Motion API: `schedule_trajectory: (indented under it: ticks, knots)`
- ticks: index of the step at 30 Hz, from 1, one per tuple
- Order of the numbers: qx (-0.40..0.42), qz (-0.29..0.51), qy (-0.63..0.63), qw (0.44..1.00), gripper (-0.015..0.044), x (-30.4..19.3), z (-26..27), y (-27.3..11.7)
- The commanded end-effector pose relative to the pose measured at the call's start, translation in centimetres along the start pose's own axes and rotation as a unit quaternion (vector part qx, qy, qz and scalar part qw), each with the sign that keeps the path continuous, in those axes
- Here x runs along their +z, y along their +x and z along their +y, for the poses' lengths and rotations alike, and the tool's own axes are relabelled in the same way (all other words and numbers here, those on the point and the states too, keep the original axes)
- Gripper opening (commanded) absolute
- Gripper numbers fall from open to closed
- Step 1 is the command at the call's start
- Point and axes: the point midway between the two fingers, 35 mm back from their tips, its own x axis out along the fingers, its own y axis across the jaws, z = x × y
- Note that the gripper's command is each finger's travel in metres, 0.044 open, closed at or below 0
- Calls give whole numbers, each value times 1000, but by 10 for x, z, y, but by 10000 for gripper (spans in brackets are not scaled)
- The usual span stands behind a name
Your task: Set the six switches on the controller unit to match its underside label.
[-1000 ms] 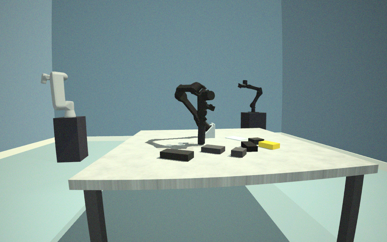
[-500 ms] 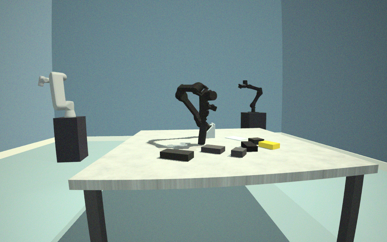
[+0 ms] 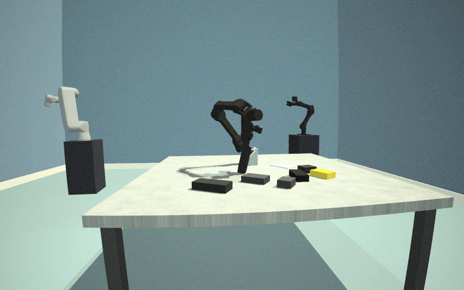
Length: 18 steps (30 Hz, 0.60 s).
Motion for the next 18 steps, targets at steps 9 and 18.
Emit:
schedule_trajectory:
  ticks: [9,18]
  knots:
    - [9,3,1,1000,338,9,2,8]
    - [9,3,1,1000,338,16,2,10]
